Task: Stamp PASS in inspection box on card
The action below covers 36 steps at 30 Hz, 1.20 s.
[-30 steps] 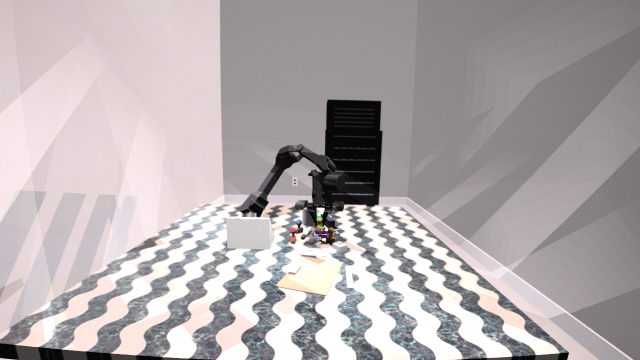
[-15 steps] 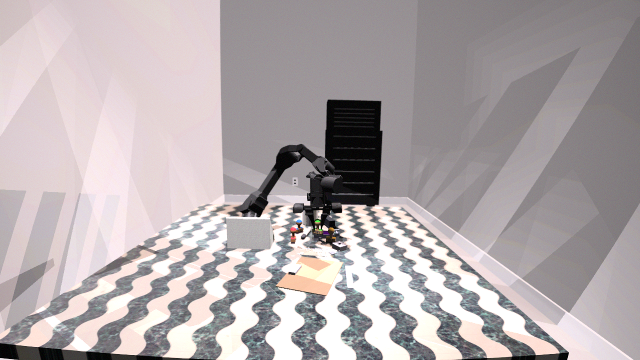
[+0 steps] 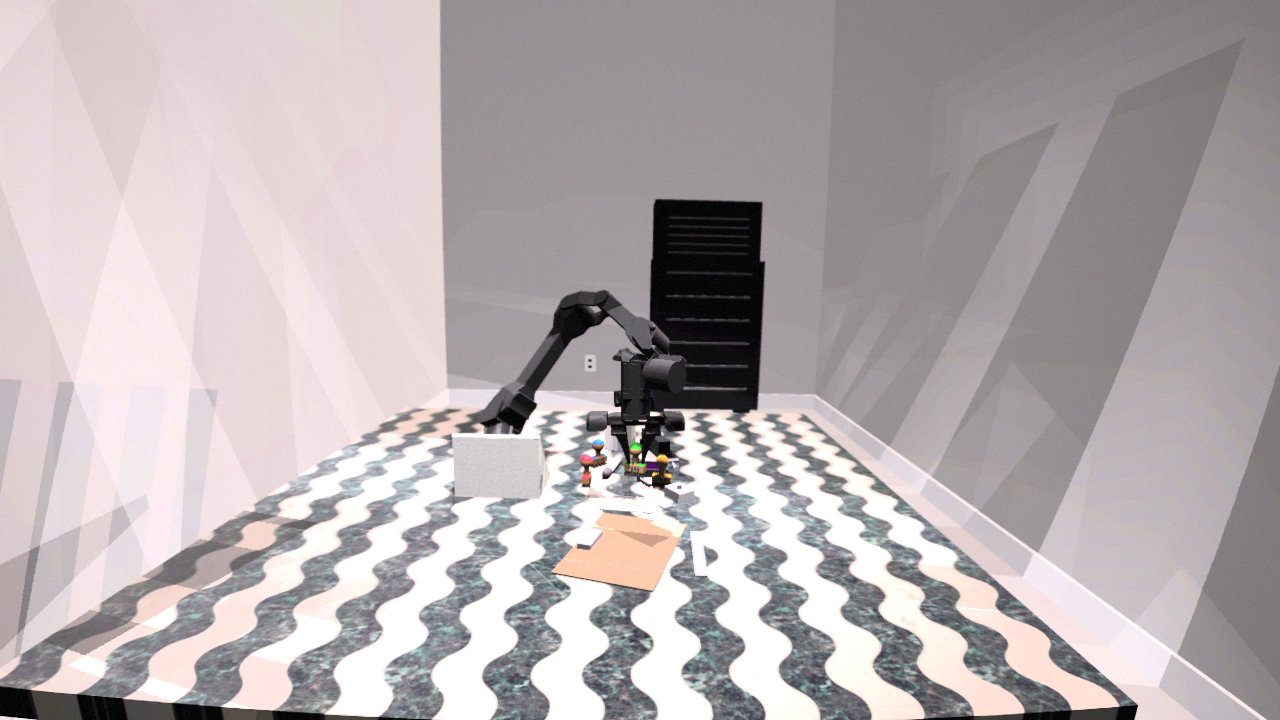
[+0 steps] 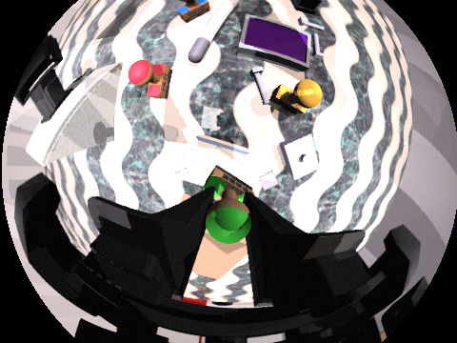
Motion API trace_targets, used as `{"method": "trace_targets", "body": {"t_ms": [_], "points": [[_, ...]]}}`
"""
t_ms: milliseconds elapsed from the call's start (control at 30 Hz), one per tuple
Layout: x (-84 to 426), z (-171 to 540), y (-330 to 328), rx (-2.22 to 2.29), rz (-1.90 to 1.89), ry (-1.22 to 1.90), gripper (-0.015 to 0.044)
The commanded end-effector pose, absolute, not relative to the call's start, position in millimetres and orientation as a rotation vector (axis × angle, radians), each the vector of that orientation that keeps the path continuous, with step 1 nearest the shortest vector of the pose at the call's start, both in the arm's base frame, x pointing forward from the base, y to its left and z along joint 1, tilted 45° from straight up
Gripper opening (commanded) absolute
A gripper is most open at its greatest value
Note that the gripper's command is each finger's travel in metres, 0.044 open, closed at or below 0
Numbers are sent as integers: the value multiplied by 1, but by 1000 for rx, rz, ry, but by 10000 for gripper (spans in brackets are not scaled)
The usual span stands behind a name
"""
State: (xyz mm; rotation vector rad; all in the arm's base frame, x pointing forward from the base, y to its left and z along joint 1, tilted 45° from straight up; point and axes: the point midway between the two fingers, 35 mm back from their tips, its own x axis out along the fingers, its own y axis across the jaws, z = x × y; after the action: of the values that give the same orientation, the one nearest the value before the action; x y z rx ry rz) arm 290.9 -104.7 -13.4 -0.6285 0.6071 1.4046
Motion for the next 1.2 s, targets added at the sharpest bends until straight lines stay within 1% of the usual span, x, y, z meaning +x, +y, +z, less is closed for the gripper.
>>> {"method": "trace_targets", "body": {"t_ms": [0,1167], "points": [[290,-16,-101,-614,1405,609,0],[292,-33,-85,-611,1407,612,0]]}}
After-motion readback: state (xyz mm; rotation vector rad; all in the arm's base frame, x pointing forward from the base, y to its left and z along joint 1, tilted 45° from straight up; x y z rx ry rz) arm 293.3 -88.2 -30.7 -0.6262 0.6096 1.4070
